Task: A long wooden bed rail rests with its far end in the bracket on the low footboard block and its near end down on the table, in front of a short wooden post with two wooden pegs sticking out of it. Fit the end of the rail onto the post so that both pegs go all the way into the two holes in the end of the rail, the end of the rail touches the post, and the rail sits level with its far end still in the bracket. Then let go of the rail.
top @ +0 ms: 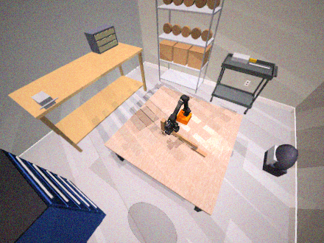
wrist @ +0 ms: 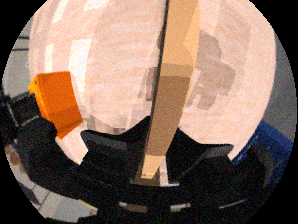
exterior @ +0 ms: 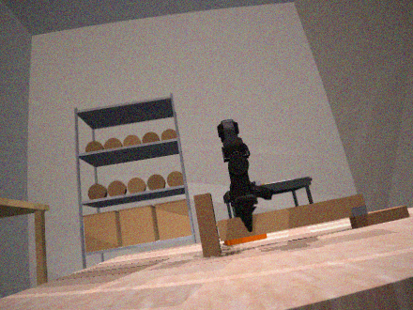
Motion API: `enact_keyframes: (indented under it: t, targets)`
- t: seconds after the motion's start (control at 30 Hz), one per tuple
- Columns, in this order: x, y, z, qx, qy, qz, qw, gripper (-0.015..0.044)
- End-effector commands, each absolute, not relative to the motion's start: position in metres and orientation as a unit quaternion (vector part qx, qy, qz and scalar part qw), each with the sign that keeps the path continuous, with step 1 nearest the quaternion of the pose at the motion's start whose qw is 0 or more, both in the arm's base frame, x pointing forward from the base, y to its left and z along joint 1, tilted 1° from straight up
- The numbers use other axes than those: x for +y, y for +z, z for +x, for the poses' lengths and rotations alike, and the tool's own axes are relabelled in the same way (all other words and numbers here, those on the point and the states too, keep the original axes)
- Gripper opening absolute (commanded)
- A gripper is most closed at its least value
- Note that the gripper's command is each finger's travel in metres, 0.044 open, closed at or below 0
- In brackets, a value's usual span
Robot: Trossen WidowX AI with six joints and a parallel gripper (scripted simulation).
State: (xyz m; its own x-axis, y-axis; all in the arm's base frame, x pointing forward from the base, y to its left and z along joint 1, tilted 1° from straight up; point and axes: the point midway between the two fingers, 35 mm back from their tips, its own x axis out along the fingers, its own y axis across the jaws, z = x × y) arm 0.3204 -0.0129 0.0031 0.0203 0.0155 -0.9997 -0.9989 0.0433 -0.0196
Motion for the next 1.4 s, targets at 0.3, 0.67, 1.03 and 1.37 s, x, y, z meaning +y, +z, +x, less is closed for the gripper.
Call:
enact_keyframes:
  t: [0.3, 0.67, 1.03, 1.37]
  targets:
    - [-0.018, 0.004, 0.320, 0.501, 0.488, -0.491, 0.519, 0.0000]
    - [-0.019, 0.003, 0.320, 0.502, 0.488, -0.490, 0.520, 0.0105]
    - [-0.019, 0.003, 0.320, 0.502, 0.488, -0.490, 0.520, 0.0394]
    - [0.005, 0.027, 0.321, 0.501, 0.489, -0.490, 0.519, 0.0440]
